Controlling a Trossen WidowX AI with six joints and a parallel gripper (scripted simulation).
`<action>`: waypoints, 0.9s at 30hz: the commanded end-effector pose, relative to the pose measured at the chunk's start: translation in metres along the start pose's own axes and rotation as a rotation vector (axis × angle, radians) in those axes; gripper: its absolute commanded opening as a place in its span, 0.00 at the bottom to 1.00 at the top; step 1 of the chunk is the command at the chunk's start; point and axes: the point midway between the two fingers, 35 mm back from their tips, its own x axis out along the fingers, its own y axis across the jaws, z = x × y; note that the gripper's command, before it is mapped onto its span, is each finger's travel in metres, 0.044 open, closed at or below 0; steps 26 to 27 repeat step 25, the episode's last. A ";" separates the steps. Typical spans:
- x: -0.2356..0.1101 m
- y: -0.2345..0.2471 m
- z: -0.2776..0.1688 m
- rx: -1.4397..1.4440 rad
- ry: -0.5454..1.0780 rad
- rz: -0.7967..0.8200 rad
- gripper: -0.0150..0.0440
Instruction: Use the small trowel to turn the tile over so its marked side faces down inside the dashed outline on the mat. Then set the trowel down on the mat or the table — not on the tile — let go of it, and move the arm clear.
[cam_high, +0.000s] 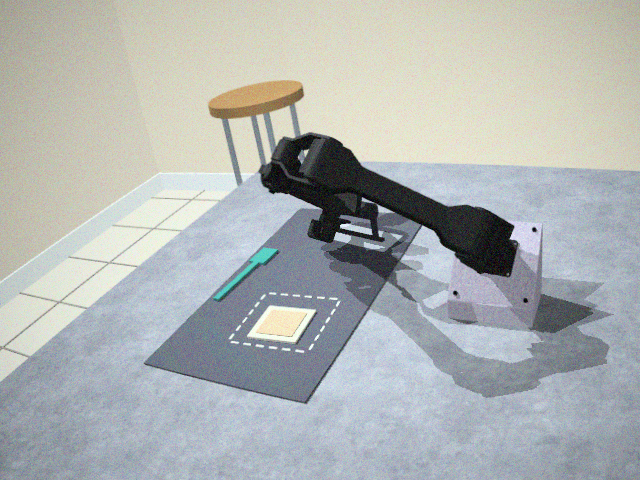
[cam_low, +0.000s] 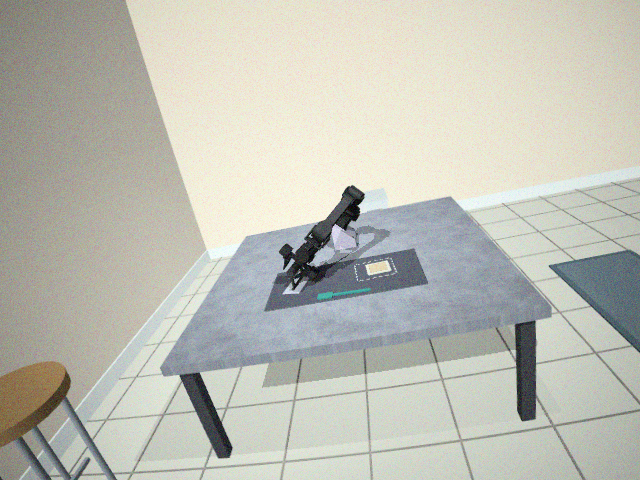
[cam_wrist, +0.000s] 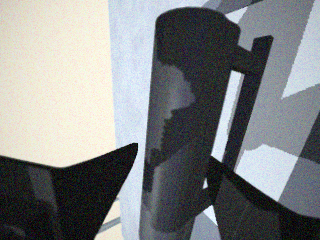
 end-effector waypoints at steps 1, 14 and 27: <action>0.001 0.000 0.000 0.005 0.000 0.004 0.76; -0.036 0.000 -0.001 -0.006 0.000 -0.002 0.76; -0.100 0.043 0.033 -0.002 -0.002 0.002 0.76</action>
